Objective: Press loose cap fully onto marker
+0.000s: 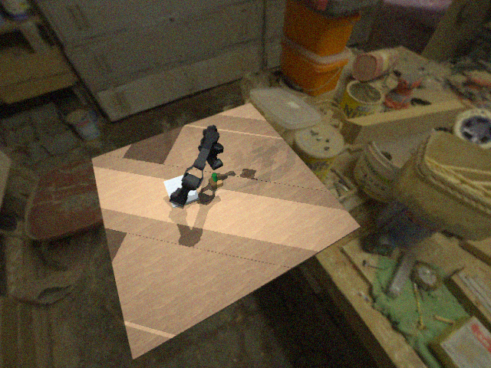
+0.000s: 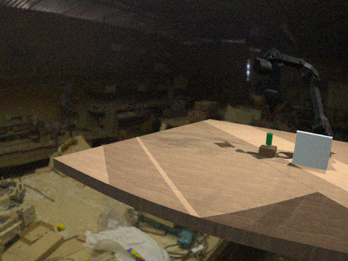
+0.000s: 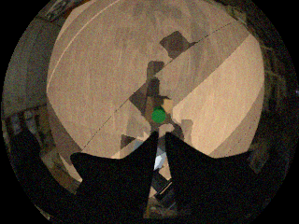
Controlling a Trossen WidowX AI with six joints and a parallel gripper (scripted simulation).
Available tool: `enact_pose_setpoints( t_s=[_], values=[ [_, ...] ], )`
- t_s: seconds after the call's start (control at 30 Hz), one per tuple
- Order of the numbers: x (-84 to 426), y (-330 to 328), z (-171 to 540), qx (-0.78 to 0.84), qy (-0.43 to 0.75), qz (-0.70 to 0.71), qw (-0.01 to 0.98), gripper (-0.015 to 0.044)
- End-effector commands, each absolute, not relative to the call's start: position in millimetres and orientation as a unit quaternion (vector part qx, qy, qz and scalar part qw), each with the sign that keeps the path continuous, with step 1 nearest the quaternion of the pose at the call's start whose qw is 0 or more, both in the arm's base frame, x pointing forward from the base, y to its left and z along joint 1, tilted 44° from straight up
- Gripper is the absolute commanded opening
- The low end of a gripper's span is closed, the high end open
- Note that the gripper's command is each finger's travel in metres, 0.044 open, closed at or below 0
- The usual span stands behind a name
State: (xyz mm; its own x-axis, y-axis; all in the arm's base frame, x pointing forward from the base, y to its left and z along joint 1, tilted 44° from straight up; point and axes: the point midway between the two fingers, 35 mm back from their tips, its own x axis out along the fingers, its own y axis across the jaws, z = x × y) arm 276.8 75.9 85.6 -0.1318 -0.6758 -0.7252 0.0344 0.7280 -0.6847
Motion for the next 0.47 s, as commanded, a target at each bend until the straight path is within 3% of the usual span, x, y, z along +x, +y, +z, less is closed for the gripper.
enact_pose_setpoints(
  t_s=[0.0,0.37,0.43],
  values=[
    [276.7,78.3,87.6,-0.228,0.697,-0.289,0.616,0.0131],
    [276.7,78.3,87.6,-0.228,0.697,-0.289,0.616,0.042],
    [276.7,78.3,87.6,-0.228,0.697,-0.289,0.616,0.044]
  ],
)
